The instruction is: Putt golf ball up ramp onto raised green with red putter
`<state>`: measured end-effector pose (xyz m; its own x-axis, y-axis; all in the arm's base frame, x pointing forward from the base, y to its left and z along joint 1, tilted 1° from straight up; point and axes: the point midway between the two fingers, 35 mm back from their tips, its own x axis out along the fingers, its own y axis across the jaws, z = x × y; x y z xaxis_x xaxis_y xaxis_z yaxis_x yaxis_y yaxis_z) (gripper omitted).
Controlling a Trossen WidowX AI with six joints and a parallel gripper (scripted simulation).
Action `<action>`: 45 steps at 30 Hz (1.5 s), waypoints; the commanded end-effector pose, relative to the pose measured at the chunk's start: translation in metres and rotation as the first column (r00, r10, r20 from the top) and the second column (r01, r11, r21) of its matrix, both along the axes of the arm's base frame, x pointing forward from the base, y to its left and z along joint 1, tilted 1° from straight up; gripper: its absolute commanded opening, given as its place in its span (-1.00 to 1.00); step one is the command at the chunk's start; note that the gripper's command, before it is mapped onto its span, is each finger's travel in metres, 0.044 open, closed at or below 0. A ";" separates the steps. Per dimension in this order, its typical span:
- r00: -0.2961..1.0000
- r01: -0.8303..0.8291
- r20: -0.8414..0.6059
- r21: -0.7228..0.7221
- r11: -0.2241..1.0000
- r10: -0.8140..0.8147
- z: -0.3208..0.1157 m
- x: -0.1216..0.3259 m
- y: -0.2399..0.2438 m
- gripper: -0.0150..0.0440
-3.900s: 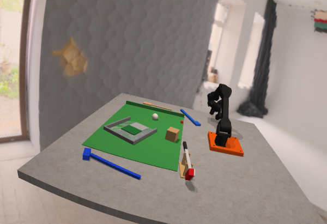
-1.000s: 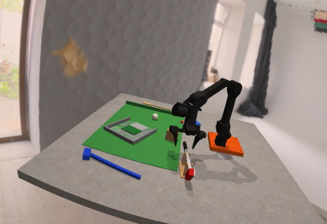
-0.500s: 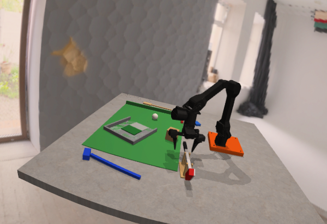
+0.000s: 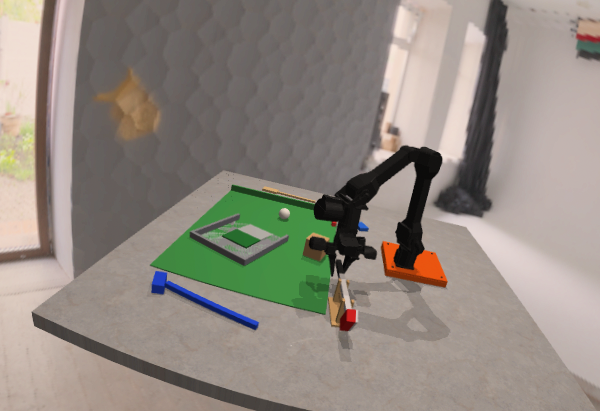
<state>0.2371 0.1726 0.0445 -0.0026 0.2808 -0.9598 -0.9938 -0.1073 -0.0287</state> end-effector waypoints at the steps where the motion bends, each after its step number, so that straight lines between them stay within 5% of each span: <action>1: 1.000 0.000 0.001 0.000 1.000 0.000 0.000 0.000 0.000 -0.29; 8: 1.000 0.000 0.001 0.000 1.000 0.000 0.001 0.000 0.000 -0.49; 30: 1.000 0.000 0.000 0.000 1.000 0.000 0.100 -0.001 -0.002 -0.49; 45: 0.924 0.380 -0.028 -0.058 0.923 -0.382 0.096 0.037 -0.068 -0.49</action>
<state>0.2672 0.1155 0.1381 0.0468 0.2275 -0.9727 -0.9777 0.2102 0.0022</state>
